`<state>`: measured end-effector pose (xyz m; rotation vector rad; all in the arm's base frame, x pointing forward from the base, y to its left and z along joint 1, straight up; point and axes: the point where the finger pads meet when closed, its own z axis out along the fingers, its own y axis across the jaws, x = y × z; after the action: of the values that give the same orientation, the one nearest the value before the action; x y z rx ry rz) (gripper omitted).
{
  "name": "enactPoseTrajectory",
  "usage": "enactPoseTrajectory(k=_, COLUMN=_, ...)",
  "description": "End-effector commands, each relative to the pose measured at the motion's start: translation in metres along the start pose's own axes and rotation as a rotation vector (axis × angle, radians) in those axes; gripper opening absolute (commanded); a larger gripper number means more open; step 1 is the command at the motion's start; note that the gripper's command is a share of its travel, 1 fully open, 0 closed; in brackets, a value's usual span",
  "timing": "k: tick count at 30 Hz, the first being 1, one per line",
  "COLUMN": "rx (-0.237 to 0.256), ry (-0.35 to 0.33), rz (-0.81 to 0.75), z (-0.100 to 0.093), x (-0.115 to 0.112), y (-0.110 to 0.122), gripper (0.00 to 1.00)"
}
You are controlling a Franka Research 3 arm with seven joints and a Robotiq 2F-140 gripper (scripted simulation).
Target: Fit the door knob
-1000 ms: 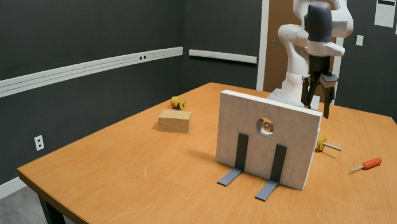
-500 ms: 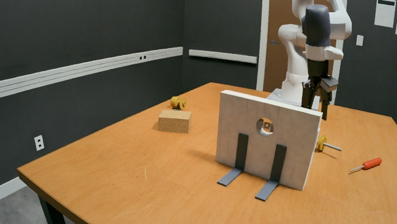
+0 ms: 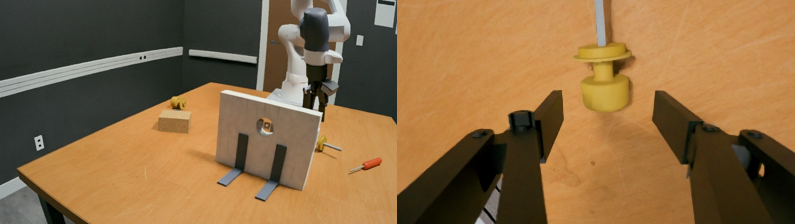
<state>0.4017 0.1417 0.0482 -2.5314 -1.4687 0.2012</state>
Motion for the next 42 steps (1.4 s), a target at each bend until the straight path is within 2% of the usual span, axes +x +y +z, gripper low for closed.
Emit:
enactPoseTrajectory(k=1, rx=0.007, ry=-0.002, rz=-0.090, z=0.002, x=-0.001, y=0.000, gripper=0.57)
enactPoseTrajectory(k=14, rx=0.007, ry=-0.002, rz=-0.090, z=0.023, x=-0.001, y=0.000, gripper=0.57)
enactPoseTrajectory(k=24, rx=0.007, ry=-0.002, rz=-0.090, z=0.026, x=-0.001, y=0.000, gripper=0.57)
enactPoseTrajectory(k=34, rx=0.007, ry=-0.002, rz=-0.090, z=0.046, x=-0.002, y=0.000, gripper=0.57)
enactPoseTrajectory(k=42, rx=0.007, ry=-0.002, rz=-0.090, z=0.048, x=-0.002, y=0.000, gripper=0.57)
